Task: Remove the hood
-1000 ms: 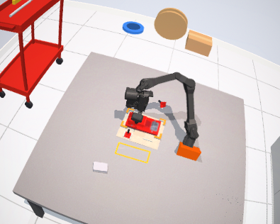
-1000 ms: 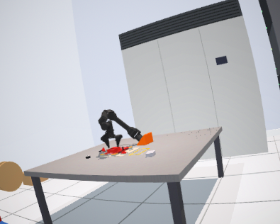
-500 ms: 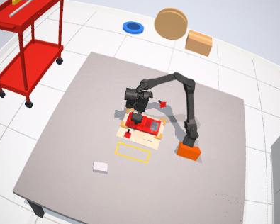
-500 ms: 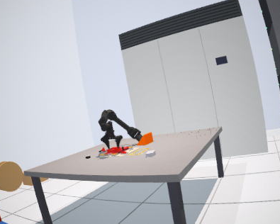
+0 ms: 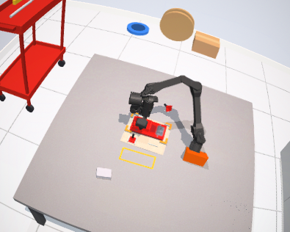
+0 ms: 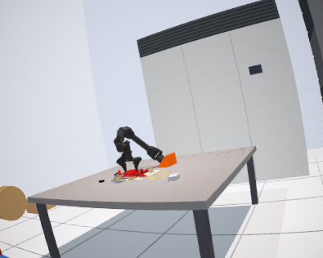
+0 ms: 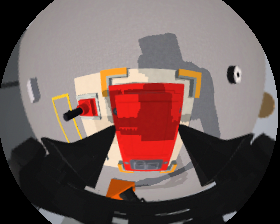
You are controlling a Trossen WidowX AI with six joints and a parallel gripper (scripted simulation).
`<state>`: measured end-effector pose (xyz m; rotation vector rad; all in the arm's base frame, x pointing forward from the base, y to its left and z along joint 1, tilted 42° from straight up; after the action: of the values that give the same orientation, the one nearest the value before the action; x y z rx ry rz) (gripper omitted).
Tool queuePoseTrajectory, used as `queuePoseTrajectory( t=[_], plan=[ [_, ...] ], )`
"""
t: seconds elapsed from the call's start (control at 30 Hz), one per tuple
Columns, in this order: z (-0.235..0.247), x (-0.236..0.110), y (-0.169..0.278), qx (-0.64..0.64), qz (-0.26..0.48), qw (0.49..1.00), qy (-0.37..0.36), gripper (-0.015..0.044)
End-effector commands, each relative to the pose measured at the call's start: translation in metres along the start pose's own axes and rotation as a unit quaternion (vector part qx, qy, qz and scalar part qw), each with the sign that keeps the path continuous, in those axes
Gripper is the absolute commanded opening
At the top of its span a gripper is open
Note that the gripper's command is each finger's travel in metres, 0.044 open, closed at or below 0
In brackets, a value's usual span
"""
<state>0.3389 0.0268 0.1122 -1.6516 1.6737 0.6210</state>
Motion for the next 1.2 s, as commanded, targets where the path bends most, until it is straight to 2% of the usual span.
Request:
queuePoseTrajectory(
  t=[0.0, 0.27, 0.4, 0.7, 1.03, 1.17],
  plan=[
    [-0.001, 0.004, 0.001, -0.003, 0.003, 1.000, 0.003, 0.0440],
    [-0.001, 0.007, 0.001, -0.003, 0.003, 1.000, 0.003, 0.0440],
    [0.000, 0.004, 0.000, 0.000, 0.000, 1.000, 0.000, 0.0335],
    [0.000, 0.004, 0.000, 0.000, 0.000, 1.000, 0.000, 0.0275],
    [0.000, -0.001, 0.000, 0.000, 0.000, 1.000, 0.000, 0.0012],
    [0.000, -0.003, 0.000, 0.000, 0.000, 1.000, 0.000, 0.0000]
  ],
)
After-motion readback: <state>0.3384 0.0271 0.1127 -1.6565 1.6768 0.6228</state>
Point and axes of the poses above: the point midway between the two fingers, 35 mm back from their tips, its own x axis out along the fingers, its own z axis across the jaws, y = z × x, the point moved 5 cm from there along -x, back along the fingers, and after that the axes turned 12 degrees about x, right-handed, at the moved point
